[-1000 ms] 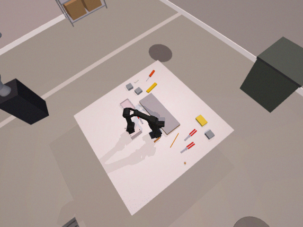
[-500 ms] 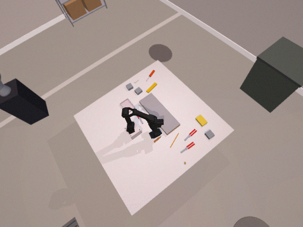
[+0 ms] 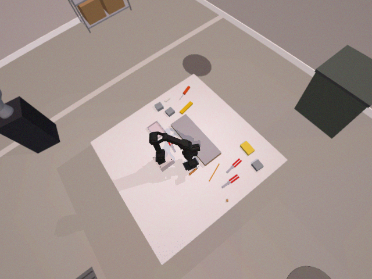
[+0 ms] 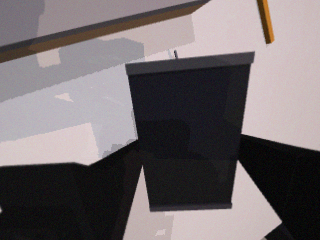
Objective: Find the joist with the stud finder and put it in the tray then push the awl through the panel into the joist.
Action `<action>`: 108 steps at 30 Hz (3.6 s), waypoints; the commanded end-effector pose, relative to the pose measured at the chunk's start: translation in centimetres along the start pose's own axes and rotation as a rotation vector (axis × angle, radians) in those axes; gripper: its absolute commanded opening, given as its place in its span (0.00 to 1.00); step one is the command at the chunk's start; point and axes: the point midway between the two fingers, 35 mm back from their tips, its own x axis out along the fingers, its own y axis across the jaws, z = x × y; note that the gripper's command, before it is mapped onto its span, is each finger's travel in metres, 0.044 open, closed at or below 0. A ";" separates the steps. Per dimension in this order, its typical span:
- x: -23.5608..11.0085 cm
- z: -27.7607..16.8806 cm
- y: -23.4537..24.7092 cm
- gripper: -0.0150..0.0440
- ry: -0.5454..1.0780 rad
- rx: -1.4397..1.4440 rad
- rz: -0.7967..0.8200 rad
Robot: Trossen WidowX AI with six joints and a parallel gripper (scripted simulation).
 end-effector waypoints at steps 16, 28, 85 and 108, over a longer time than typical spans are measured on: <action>0.0 -0.1 0.4 0.25 -0.004 0.015 -0.147; 0.1 -0.1 0.6 0.25 -0.003 0.024 -0.217; 2.6 0.3 2.4 0.25 -0.010 0.044 -0.472; 2.5 0.4 2.5 1.00 -0.009 0.041 -0.467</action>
